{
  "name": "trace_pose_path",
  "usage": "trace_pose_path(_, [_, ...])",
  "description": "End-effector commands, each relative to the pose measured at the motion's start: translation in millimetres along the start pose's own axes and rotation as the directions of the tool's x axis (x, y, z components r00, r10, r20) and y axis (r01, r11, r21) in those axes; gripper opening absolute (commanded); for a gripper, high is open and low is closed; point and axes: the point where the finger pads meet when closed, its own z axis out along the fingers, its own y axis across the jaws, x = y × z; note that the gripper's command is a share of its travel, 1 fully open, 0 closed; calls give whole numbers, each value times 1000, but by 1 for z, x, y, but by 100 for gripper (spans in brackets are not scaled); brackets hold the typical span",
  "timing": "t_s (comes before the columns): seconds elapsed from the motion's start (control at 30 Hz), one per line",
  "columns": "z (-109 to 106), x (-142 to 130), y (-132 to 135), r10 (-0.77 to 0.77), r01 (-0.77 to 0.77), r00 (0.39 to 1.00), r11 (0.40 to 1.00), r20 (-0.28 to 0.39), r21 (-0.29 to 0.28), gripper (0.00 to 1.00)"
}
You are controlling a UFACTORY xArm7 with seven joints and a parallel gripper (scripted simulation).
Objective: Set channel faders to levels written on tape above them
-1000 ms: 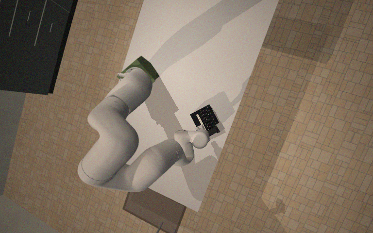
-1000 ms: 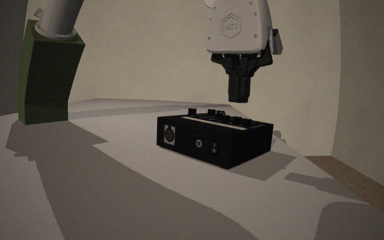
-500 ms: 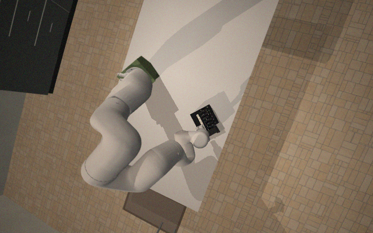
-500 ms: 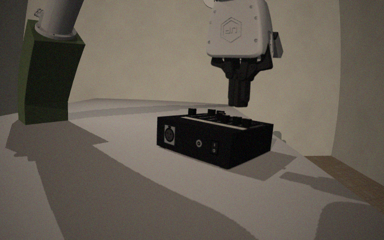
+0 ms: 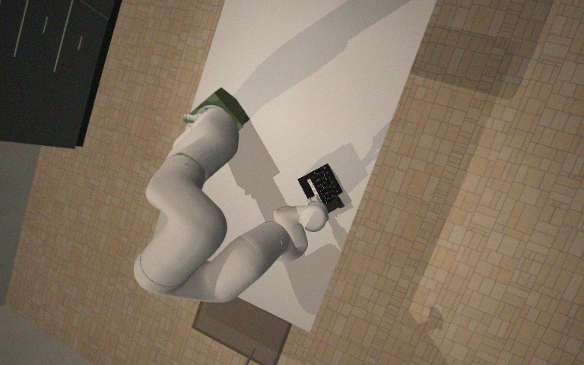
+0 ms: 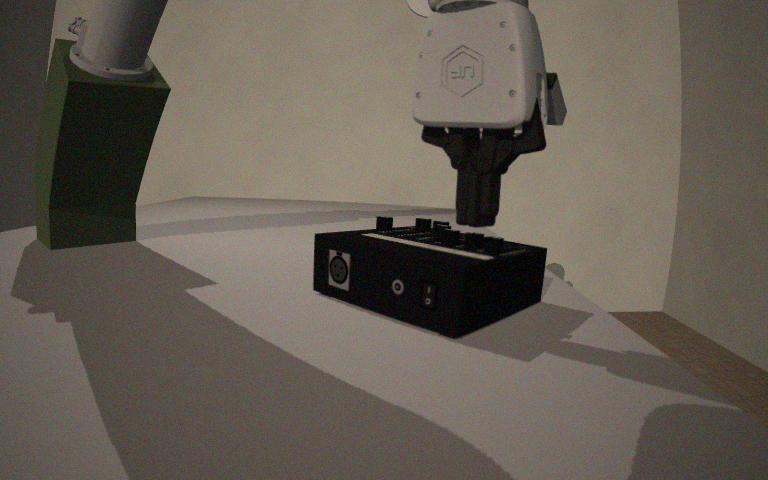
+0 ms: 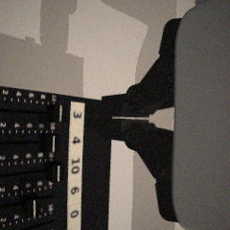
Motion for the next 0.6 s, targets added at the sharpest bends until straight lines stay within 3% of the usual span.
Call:
trace_pose_path(0.0, [2,1,1,0,0,1000,1000,-1,-4,0])
trace_pose_path(0.57, [6,1,1,0,0,1000,1000,-1,-4,0])
